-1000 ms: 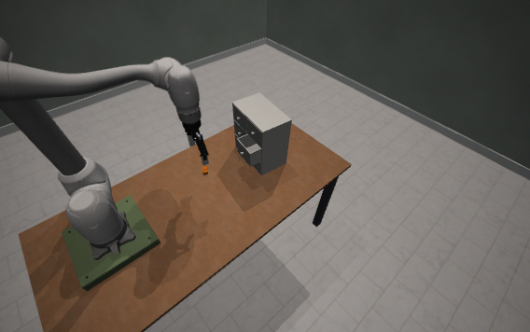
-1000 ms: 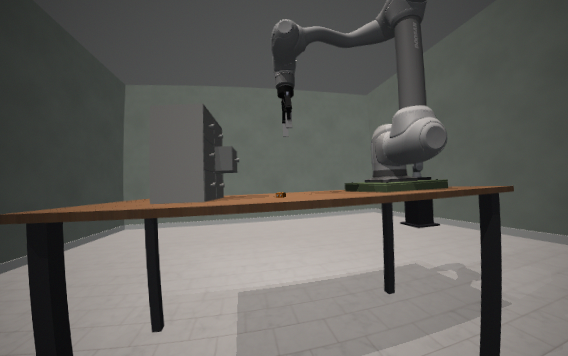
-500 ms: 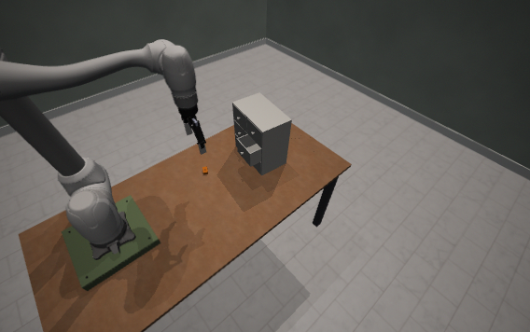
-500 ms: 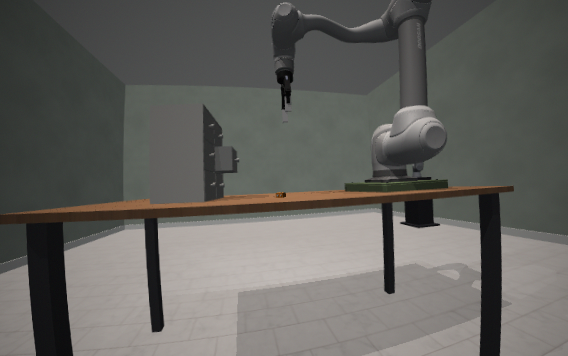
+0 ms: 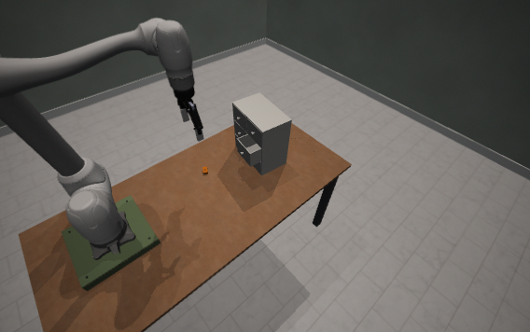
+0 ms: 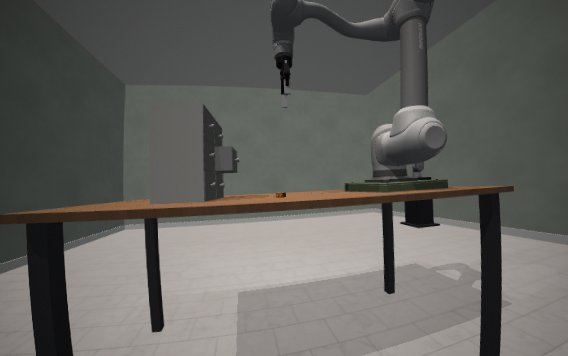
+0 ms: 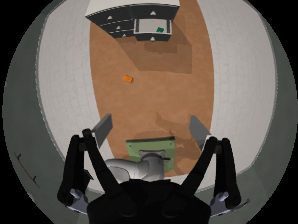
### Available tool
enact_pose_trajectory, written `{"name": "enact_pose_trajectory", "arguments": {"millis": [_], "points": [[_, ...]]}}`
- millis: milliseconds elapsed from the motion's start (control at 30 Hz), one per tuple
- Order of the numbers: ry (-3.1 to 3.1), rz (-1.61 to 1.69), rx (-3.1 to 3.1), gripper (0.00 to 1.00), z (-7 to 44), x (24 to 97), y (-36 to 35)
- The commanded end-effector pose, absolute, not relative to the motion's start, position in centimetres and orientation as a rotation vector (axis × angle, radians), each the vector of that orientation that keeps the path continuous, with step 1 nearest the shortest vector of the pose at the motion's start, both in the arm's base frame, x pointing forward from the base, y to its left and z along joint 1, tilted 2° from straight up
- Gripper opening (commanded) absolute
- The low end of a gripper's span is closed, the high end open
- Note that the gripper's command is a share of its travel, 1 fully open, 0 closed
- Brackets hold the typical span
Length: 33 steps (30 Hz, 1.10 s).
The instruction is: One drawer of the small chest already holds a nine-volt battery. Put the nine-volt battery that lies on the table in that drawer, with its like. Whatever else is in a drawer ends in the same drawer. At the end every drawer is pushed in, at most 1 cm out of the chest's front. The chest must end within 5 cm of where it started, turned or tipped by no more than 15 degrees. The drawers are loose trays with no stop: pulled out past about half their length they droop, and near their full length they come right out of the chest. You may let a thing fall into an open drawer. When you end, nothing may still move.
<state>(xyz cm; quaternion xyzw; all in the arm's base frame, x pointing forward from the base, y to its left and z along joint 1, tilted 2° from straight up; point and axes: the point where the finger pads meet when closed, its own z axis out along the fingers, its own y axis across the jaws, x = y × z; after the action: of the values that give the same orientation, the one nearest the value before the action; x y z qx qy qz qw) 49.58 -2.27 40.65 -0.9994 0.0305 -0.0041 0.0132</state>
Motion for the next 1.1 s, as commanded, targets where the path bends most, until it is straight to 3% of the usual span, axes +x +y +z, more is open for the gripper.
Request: {"name": "enact_pose_trajectory", "arguments": {"millis": [0, 300, 1067], "points": [[0.093, -0.013, -3.114, 1.00, 40.7, 49.6, -2.3], [-0.175, -0.016, -3.111, 1.00, 40.8, 50.4, -2.3], [-1.856, -0.028, -2.536, 1.00, 41.1, 58.4, -2.9]]}}
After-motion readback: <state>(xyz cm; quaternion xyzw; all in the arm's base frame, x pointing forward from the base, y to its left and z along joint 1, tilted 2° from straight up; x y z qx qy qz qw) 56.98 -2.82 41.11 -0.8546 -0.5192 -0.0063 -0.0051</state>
